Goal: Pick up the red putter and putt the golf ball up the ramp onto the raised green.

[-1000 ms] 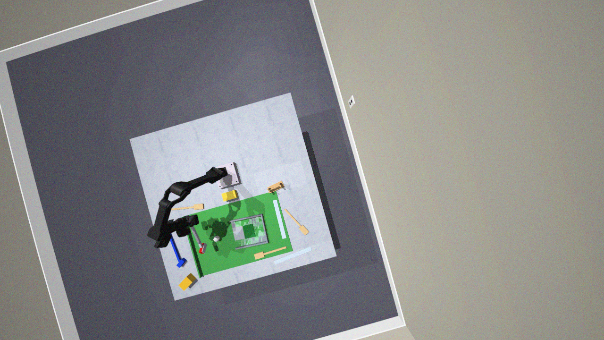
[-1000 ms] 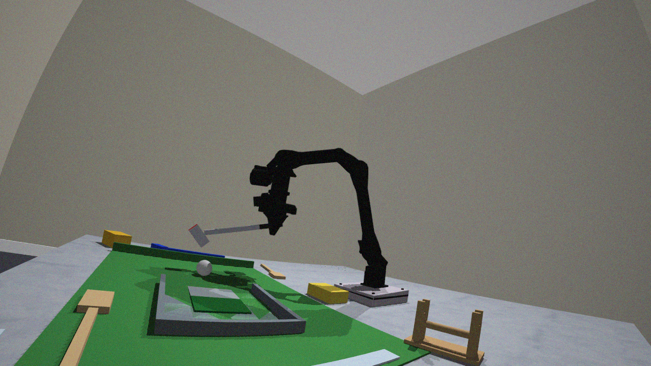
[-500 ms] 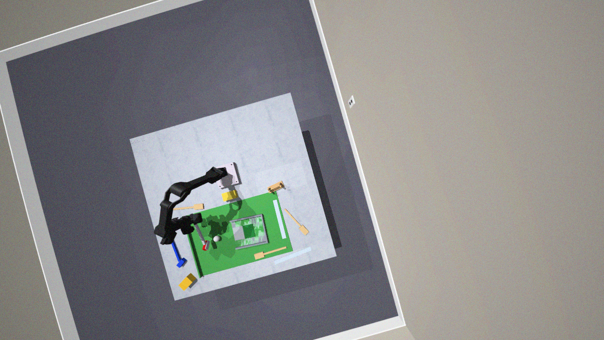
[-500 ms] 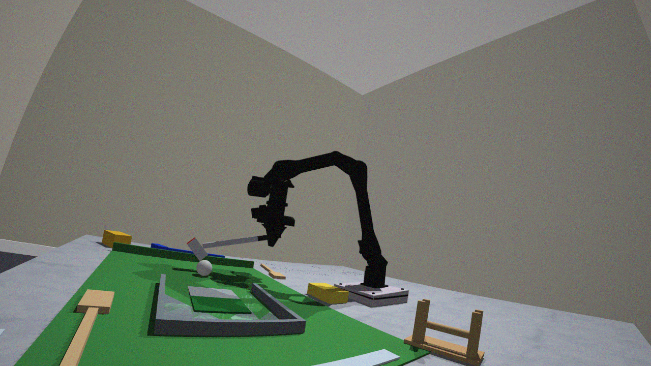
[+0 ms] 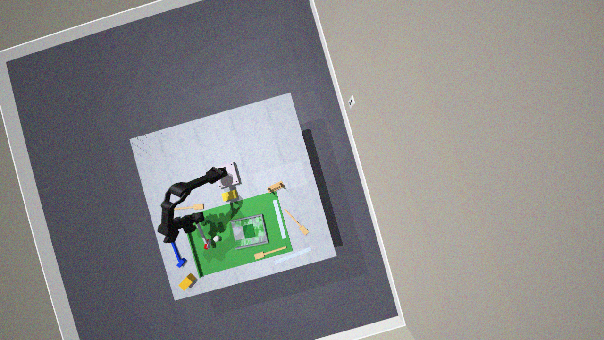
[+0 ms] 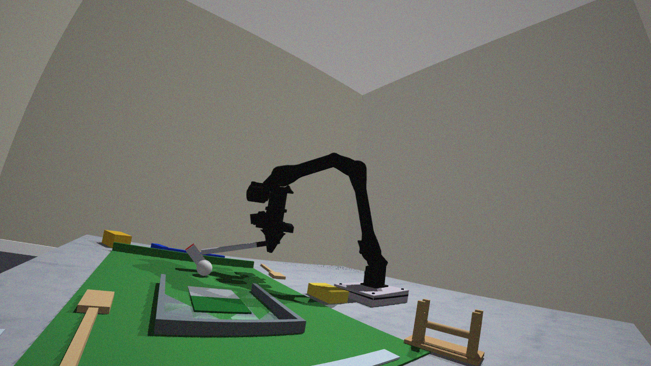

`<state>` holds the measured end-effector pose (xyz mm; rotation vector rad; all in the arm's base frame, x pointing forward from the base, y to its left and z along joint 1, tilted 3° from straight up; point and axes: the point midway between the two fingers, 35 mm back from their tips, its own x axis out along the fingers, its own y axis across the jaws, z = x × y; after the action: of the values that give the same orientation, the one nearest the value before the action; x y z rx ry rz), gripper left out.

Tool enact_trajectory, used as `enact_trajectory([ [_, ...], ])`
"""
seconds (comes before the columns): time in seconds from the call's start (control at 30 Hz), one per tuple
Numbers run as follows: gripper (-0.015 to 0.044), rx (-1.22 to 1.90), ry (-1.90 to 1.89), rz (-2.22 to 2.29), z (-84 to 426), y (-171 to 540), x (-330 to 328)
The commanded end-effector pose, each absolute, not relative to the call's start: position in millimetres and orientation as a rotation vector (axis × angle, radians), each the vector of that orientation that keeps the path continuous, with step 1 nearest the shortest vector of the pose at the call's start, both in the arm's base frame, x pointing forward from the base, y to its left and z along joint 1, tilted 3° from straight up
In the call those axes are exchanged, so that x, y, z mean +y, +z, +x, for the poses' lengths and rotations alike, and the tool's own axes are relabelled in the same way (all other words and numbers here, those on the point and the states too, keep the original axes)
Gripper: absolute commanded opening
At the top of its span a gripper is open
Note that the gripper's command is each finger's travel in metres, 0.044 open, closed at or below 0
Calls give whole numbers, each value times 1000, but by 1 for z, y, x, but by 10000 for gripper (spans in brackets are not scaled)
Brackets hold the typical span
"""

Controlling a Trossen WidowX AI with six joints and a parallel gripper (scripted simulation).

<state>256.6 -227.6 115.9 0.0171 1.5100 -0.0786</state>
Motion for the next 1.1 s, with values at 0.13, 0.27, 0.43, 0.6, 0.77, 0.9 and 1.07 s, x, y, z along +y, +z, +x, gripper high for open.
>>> enact_trajectory([
  [0.13, 0, 1504, -88, 18, 258, 105, -229],
  [0.27, 0, 1510, -79, 17, 257, 108, -228],
  [0.43, 0, 1510, -79, 17, 257, 108, -228],
  [0.6, 0, 1508, -83, 16, 257, 108, -240],
  [0.77, 0, 1505, -90, 15, 256, 107, -259],
  [0.9, 0, 1505, -90, 15, 256, 107, -259],
  [1.07, 0, 1506, -89, 25, 258, 105, -249],
])
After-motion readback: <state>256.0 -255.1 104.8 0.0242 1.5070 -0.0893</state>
